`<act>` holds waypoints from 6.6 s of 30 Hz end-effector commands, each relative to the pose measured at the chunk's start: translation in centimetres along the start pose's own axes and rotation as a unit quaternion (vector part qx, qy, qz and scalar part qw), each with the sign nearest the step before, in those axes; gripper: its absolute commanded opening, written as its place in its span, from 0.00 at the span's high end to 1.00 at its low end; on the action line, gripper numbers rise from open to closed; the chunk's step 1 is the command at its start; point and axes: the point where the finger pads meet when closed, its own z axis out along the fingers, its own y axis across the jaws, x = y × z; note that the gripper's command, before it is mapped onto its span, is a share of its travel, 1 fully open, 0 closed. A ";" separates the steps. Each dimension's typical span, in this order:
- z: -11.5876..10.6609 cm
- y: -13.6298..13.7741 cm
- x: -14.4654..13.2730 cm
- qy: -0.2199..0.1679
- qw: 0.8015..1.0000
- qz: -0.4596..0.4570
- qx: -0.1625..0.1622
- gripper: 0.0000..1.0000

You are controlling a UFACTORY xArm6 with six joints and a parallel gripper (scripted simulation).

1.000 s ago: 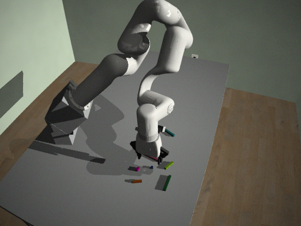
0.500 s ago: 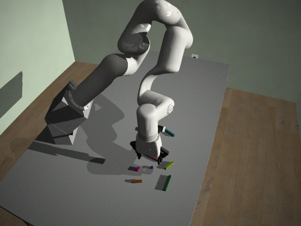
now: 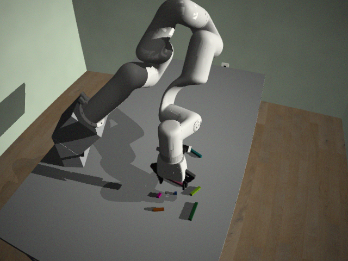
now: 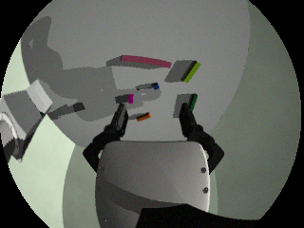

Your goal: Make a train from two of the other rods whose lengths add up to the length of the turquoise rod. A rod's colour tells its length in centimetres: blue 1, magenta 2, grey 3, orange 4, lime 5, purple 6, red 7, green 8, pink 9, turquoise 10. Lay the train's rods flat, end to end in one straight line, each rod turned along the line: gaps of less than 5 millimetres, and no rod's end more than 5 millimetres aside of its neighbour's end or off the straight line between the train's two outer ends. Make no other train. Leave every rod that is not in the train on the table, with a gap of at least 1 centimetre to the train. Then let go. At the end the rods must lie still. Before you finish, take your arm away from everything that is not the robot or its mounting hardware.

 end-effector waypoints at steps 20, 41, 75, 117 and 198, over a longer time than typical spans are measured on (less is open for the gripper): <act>0.1 1.6 0.0 -0.001 1.000 0.000 -0.001 0.00; 0.1 3.9 0.0 -0.002 1.000 0.000 -0.002 0.00; 0.1 3.9 0.0 -0.002 1.000 0.000 -0.002 0.00; 0.1 3.9 -0.1 -0.002 1.000 0.019 -0.002 0.00; 0.1 3.9 -4.1 0.000 0.707 0.707 -0.001 0.00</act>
